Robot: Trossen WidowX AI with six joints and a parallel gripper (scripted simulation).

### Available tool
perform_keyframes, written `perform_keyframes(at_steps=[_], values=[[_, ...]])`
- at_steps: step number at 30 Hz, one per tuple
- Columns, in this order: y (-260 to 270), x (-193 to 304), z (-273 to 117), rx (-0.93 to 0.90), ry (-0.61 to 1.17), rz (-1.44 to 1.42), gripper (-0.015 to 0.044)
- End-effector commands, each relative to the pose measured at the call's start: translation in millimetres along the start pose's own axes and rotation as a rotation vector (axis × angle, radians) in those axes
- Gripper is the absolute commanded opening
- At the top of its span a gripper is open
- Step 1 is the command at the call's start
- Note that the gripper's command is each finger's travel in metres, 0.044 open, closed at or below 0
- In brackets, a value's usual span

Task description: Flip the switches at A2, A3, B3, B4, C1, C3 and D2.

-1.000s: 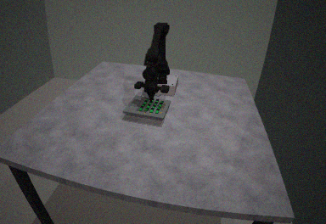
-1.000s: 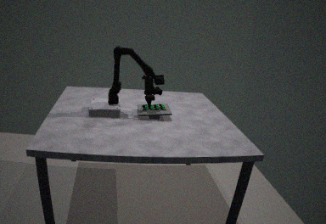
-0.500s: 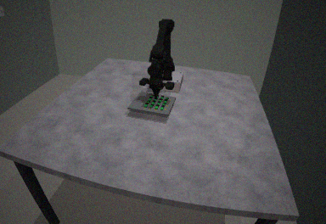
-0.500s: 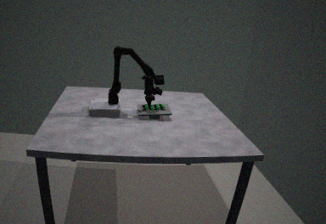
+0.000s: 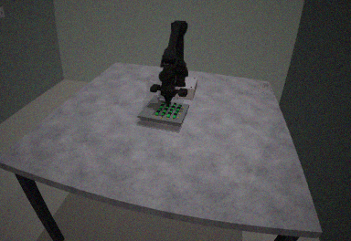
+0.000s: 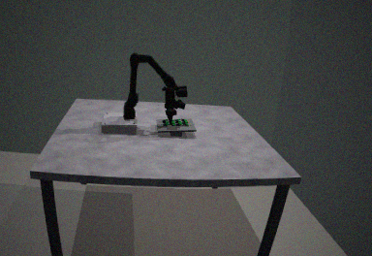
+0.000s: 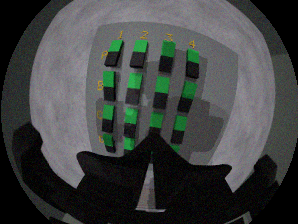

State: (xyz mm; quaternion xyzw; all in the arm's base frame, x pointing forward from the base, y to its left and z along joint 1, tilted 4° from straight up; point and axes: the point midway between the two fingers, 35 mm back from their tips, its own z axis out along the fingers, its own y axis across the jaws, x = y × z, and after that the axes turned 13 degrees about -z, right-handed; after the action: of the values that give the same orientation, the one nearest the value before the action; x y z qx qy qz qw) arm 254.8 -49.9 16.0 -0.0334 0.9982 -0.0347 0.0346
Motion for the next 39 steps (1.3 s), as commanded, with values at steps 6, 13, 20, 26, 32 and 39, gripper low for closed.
perform_keyframes(at_steps=[6, 13, 20, 26, 32, 39], values=[[-0.3, -0.5, 1.6, 0.002, -0.003, -0.004, 0.0000], [-0.3, -0.4, 2.6, 0.002, -0.003, -0.004, 0.0000], [-0.3, -0.4, 3.5, 0.002, -0.003, -0.004, 0.0000], [-0.8, -3.3, -58.9, -0.004, 0.021, -0.004, 0.0000], [1.6, -1.4, -61.9, -0.005, 0.023, -0.004, 0.0000], [37.5, 29.5, -62.3, -0.009, 0.026, -0.004, 0.0000]])
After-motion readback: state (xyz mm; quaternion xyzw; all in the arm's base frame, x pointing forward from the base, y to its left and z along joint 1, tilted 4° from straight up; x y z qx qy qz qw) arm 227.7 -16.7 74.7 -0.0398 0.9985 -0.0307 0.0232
